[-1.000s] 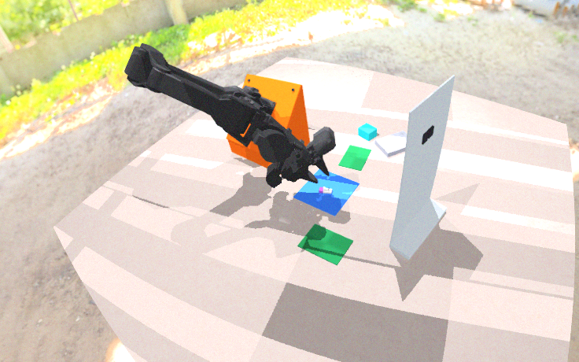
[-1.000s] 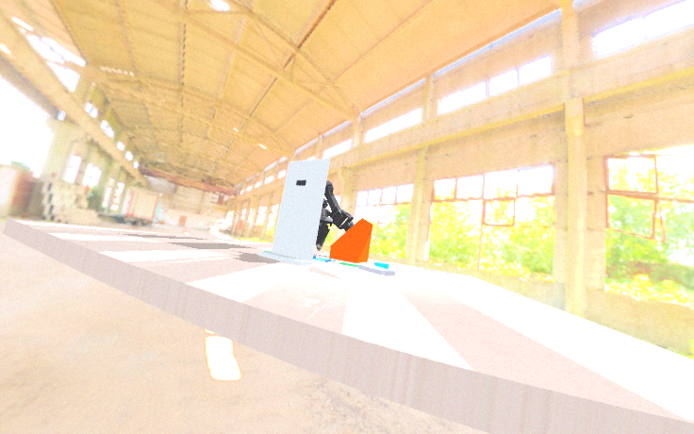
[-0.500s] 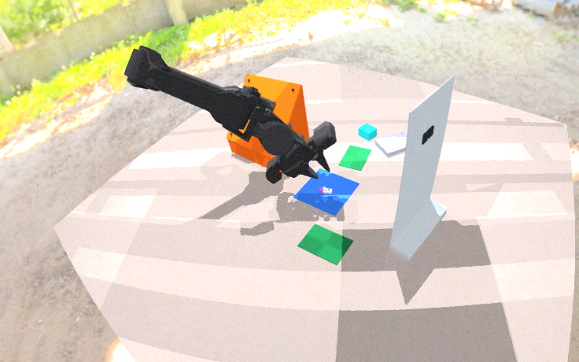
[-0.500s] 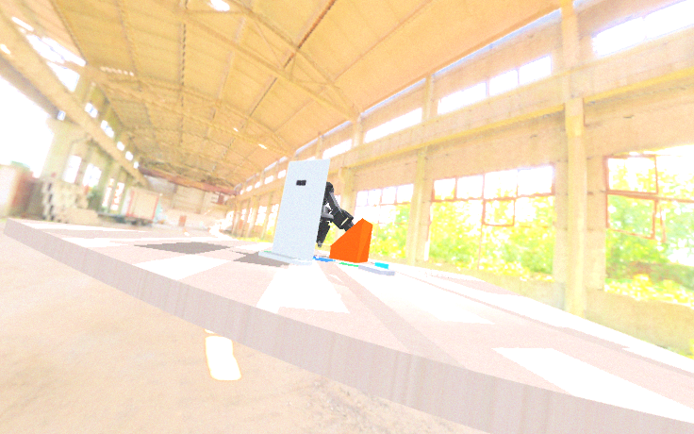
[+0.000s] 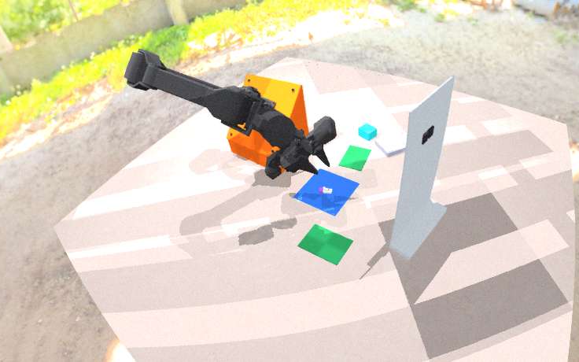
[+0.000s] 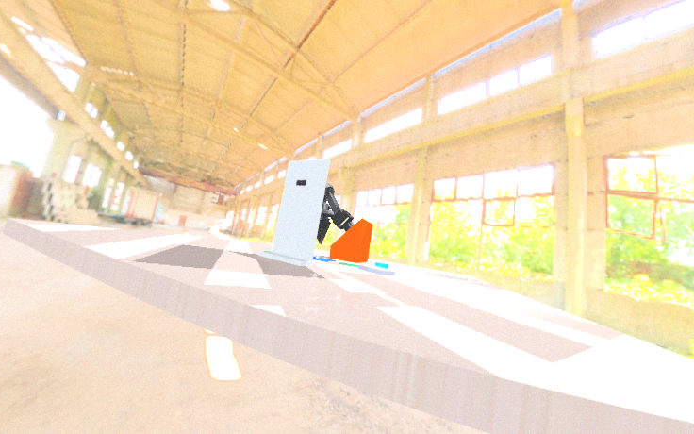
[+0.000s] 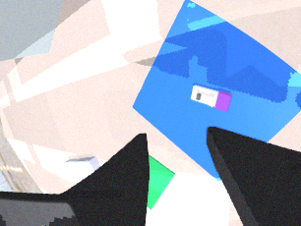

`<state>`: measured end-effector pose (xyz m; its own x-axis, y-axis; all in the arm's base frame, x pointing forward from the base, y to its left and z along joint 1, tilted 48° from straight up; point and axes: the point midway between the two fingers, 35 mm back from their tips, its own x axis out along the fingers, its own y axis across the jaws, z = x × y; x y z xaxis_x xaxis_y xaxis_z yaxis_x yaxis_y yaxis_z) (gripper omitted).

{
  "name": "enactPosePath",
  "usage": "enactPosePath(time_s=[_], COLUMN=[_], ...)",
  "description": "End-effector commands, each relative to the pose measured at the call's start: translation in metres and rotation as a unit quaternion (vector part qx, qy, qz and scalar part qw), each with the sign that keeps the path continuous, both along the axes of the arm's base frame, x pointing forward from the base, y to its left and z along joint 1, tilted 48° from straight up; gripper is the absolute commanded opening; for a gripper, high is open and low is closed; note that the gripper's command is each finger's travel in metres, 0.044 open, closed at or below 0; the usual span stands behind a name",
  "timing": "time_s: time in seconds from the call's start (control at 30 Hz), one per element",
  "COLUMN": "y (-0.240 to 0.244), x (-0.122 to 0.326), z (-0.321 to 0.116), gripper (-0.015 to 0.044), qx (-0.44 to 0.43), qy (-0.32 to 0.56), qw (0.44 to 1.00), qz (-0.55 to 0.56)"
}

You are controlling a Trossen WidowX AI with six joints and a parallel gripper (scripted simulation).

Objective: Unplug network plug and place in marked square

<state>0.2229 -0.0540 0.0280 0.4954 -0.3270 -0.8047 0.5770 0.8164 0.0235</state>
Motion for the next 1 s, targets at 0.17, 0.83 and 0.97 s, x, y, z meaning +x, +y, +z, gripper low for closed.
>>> enactPosePath(time_s=[0.17,0.83,0.97], y=[0.007,0.021,0.024], x=[0.0,-0.004,-0.005], z=[0.008,0.022,0.025], gripper=[0.0156,0.0156,0.0156], qx=[-0.001,-0.002,-0.002], qy=[-0.002,-0.003,-0.003], qw=[1.0,1.0,1.0], qz=[-0.002,-0.001,-0.001])
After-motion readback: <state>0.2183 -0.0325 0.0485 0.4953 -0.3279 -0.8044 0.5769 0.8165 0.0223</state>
